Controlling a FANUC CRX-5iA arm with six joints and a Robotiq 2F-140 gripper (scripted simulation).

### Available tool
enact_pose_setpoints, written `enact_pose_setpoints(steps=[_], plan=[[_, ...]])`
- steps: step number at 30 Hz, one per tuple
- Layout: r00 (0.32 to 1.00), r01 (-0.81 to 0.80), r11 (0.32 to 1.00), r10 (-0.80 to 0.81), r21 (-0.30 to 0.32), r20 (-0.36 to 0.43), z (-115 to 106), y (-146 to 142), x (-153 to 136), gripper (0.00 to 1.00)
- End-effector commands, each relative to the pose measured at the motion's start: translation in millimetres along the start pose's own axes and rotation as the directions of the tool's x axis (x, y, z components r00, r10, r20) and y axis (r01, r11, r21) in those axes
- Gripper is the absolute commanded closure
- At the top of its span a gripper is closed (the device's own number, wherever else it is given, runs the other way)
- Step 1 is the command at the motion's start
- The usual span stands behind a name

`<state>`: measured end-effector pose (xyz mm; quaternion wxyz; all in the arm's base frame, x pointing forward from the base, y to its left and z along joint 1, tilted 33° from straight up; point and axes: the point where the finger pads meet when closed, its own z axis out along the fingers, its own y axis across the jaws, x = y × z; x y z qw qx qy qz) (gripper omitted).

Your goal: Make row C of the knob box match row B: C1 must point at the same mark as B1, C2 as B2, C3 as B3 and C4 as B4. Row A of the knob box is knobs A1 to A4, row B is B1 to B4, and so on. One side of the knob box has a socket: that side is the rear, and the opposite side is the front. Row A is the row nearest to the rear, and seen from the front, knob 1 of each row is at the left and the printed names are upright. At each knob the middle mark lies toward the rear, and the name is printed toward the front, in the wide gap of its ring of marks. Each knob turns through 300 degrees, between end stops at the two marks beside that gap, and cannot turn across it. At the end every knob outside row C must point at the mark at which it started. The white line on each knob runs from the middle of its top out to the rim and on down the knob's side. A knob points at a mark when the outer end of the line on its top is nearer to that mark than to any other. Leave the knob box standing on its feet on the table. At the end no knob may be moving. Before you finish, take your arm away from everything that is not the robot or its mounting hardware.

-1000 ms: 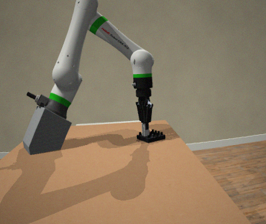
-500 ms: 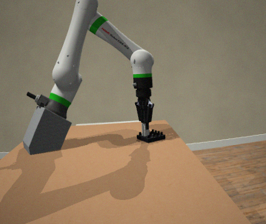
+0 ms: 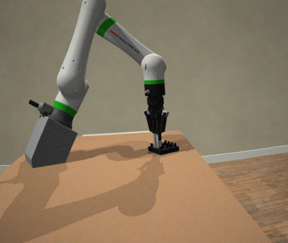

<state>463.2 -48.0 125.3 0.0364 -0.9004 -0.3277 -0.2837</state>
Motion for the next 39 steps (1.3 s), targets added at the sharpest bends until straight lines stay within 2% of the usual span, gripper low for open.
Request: enact_pose_setpoints(steps=[1, 8, 14, 17, 31, 33, 39], plan=[[0.999, 0.046, 0.999, -0.046, 0.002, -0.003, -0.1, 0.2, 0.0, 0.95], [0.977, 0.211, 0.977, -0.211, 0.001, -0.003, -0.1, 0.2, 0.0, 0.95], [0.933, 0.361, 0.933, -0.361, 0.001, -0.003, -0.1, 0.2, 0.0, 0.95], [0.923, 0.386, 0.923, -0.386, 0.001, -0.003, -0.1, 0.2, 0.0, 0.95], [0.719, 0.695, 0.719, -0.695, 0.0, -0.003, -0.1, 0.2, 0.0, 0.95], [0.719, 0.695, 0.719, -0.695, 0.0, -0.003, -0.1, 0.2, 0.0, 0.95], [0.612, 0.791, 0.612, -0.791, -0.001, -0.003, -0.1, 0.2, 0.0, 0.95]])
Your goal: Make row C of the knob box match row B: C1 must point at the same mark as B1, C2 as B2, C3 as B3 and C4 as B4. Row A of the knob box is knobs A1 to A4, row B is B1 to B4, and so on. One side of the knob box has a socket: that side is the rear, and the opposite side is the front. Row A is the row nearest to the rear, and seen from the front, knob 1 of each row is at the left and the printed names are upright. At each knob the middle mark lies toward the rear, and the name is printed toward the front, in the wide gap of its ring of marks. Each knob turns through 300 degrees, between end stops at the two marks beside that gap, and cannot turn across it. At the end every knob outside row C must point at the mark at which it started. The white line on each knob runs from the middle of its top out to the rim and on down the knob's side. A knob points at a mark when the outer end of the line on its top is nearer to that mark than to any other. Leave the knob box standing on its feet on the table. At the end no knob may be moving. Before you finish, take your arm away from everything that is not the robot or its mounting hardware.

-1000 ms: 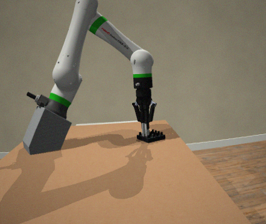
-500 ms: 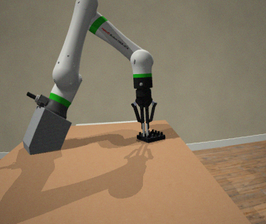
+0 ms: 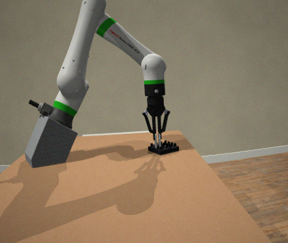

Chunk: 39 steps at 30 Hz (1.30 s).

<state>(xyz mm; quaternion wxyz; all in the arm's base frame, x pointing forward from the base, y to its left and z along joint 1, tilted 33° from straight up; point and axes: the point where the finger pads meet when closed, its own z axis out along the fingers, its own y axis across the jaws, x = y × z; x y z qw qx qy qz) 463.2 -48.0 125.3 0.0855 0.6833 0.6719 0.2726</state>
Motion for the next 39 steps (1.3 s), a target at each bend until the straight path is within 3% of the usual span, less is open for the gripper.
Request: enact_pose_setpoints(steps=[1, 21, 39], plan=[[0.997, 0.078, 0.997, -0.078, -0.001, -0.005, -0.1, 0.1, -0.2, 0.95], [0.93, 0.368, 0.93, -0.369, -0.002, -0.005, -0.1, 0.1, -0.2, 0.95], [0.896, 0.444, 0.896, -0.444, -0.003, -0.005, -0.1, 0.1, -0.2, 0.95]])
